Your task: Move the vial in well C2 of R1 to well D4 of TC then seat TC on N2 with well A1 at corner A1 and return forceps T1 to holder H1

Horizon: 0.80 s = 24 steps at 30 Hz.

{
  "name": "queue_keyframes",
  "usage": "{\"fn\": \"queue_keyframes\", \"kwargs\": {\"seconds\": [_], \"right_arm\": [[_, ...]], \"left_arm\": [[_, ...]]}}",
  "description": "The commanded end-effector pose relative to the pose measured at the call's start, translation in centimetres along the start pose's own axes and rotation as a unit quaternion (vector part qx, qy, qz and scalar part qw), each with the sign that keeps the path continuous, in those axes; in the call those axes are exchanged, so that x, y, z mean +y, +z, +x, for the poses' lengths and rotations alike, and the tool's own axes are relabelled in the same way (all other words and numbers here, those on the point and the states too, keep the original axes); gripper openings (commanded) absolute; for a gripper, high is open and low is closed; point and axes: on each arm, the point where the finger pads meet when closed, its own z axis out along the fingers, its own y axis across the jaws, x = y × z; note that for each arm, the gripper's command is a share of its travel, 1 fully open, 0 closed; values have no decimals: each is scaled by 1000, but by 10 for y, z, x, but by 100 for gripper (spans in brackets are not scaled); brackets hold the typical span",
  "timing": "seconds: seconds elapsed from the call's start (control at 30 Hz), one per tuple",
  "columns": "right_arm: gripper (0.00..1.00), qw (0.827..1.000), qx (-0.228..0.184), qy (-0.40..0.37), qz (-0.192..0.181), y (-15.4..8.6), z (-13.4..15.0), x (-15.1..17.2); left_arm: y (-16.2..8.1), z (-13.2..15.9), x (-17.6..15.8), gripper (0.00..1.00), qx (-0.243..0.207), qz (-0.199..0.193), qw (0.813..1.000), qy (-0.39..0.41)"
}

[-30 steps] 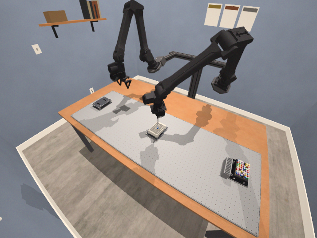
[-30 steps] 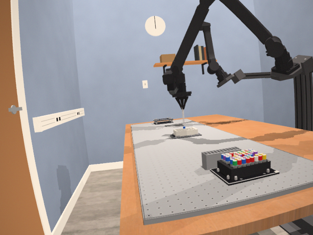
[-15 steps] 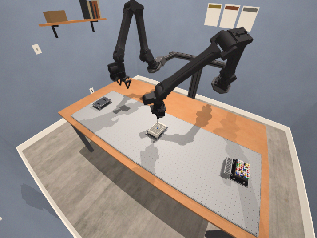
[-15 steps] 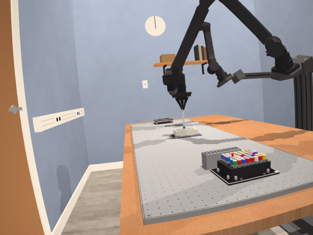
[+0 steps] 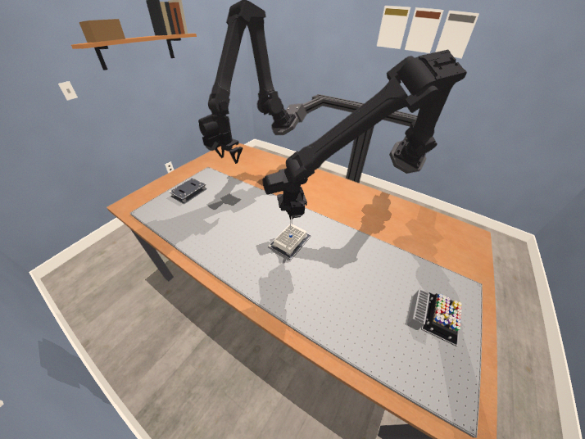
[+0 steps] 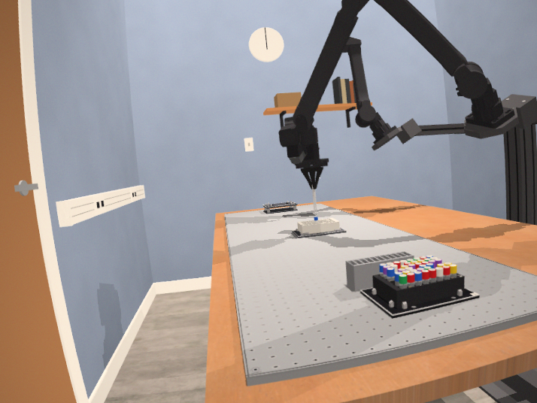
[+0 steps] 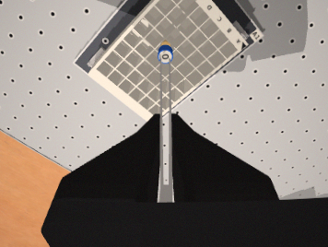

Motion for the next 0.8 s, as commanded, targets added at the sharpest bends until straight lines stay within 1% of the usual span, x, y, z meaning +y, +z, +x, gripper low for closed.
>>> {"fn": "queue_keyframes", "kwargs": {"seconds": [0.0, 0.6, 0.77], "right_arm": [[100, 1000, -12, -5, 1, -5, -11, -2], [100, 1000, -12, -5, 1, -5, -11, -2], [100, 1000, -12, -5, 1, -5, -11, -2]], "left_arm": [[9, -8, -8, 7, -1, 3, 1000, -5], [11, -9, -11, 7, -2, 6, 1000, -7], [13, -7, -8, 7, -1, 3, 1000, -4]]}}
